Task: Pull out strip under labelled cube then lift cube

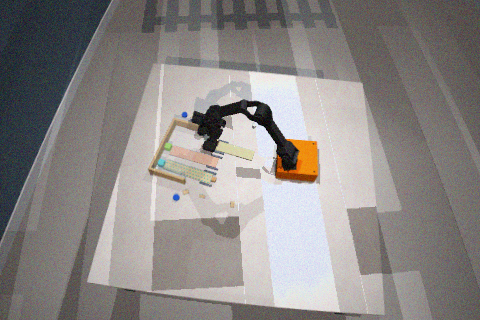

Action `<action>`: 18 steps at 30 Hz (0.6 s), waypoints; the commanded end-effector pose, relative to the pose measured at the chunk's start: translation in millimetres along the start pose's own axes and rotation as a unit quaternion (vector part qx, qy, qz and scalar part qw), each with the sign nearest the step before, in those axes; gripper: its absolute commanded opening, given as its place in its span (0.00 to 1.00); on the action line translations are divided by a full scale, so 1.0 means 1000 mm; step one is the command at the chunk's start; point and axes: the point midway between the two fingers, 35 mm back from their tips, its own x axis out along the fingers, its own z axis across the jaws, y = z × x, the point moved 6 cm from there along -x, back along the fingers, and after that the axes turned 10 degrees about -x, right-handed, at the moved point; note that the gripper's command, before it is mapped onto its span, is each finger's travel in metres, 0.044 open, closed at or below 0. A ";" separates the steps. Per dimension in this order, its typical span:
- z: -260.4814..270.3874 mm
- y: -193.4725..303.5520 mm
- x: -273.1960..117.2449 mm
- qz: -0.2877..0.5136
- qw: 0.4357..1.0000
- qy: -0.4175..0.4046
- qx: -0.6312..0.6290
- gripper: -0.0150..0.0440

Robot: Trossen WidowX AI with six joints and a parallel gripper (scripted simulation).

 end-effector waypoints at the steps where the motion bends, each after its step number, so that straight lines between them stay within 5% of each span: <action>1: 0.004 0.014 -0.013 -0.002 1.000 0.001 0.001 0.25; 18: 0.015 0.061 -0.031 0.000 1.000 0.001 0.001 0.25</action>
